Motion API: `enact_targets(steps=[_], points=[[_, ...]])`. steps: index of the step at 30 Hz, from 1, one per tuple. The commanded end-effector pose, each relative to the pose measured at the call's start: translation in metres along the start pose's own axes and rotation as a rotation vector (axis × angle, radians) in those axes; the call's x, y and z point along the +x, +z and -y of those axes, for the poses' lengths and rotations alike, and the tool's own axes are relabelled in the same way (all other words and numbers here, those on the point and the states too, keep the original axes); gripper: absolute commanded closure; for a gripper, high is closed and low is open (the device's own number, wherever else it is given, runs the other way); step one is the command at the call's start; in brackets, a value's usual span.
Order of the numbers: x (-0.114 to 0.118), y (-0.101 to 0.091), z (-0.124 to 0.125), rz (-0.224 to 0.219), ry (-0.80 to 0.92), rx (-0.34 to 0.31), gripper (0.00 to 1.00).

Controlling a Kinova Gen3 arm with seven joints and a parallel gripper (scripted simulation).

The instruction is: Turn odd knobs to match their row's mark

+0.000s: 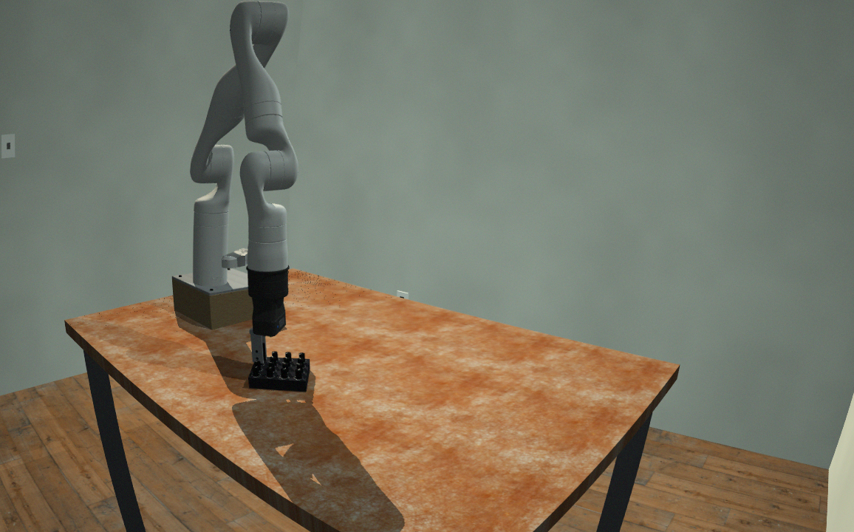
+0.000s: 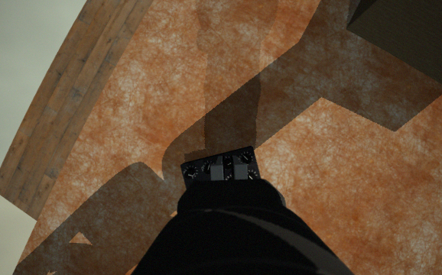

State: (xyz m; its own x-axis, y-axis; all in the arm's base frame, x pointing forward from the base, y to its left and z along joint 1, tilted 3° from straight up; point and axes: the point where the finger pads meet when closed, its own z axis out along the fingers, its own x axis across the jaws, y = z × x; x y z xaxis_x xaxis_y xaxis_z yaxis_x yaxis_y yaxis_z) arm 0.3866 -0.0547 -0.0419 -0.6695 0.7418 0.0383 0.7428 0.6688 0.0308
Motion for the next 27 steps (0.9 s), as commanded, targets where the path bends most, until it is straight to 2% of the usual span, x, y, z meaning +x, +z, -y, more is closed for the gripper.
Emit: enact_targets(steps=[1, 8, 27], points=[[-0.0005, -0.0007, -0.0003, 0.000, -0.031, -0.003, 0.70], [-0.0005, -0.0007, -0.0003, 0.000, -0.123, -0.003, 0.70], [-0.0005, -0.0007, -0.0003, 0.000, -0.203, -0.003, 0.70]])
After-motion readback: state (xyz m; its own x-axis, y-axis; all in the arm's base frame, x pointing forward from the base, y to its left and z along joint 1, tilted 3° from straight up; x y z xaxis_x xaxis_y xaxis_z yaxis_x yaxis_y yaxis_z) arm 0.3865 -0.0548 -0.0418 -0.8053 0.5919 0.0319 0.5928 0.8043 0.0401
